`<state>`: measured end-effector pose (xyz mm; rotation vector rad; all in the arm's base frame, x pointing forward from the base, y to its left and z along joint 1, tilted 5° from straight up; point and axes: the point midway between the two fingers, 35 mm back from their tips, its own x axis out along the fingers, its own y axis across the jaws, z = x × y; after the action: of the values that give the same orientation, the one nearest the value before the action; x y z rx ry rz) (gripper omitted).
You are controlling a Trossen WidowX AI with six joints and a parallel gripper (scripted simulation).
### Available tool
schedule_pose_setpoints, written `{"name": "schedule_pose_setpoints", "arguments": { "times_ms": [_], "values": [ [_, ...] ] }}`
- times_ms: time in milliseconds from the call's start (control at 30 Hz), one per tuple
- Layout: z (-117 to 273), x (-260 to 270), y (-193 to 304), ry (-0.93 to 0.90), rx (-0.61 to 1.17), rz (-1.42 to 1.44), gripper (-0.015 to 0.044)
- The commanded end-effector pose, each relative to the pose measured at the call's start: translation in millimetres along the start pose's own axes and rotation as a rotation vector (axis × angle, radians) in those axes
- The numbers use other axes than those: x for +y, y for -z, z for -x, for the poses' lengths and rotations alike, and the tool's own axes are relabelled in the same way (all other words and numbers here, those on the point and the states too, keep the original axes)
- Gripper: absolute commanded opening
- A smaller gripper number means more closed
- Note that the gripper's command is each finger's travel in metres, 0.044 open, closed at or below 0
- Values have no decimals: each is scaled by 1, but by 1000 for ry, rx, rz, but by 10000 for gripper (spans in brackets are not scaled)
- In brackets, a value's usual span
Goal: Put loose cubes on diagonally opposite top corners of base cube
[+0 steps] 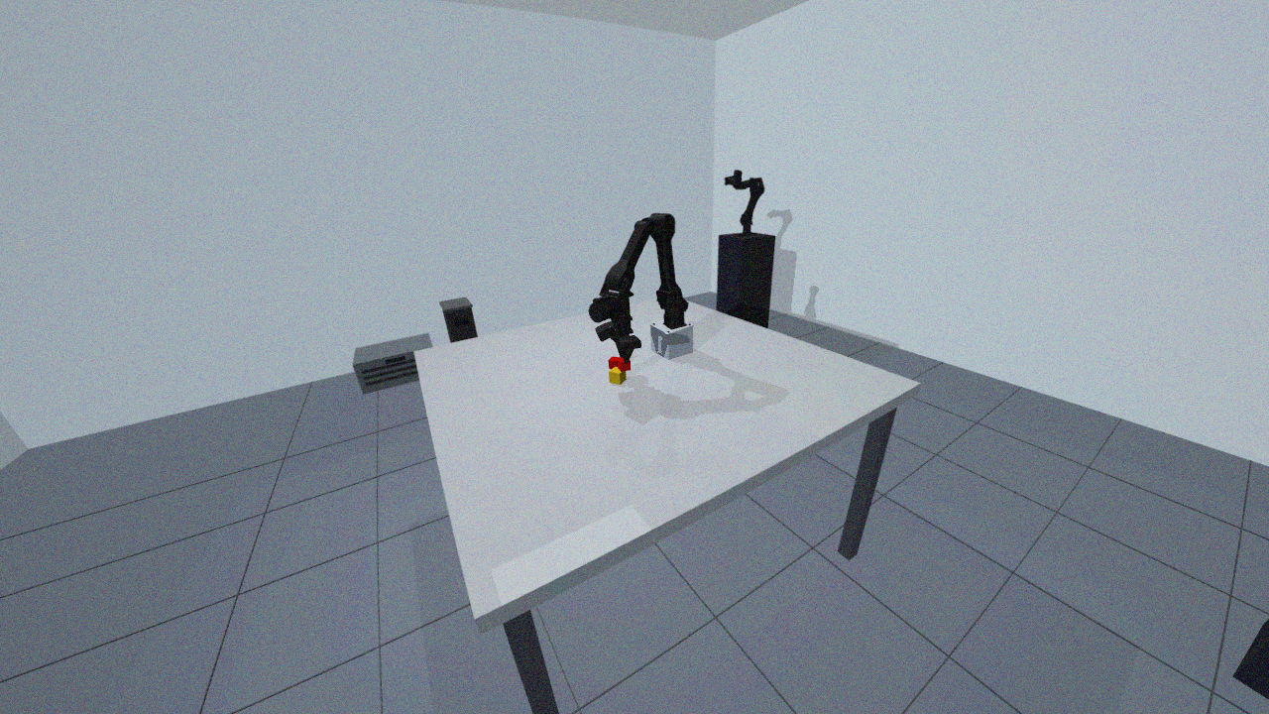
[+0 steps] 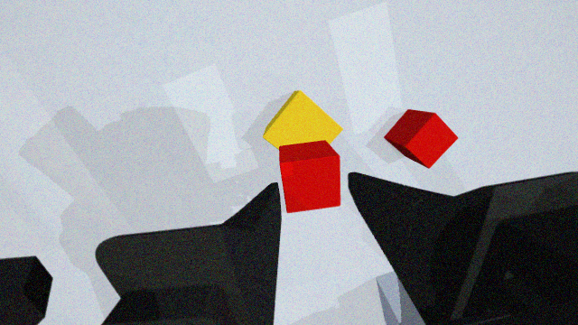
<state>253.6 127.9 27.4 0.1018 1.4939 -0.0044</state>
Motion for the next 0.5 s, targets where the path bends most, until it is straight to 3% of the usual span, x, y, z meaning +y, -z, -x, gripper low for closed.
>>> {"name": "schedule_pose_setpoints", "arguments": {
  "times_ms": [0, 367, 467],
  "values": [
    [8, 1, -2, -5, -8, 0, 205],
    [22, 1, -2, -5, -8, 0, 205],
    [21, -7, -3, -2, -5, 55, 265]
  ]
}}
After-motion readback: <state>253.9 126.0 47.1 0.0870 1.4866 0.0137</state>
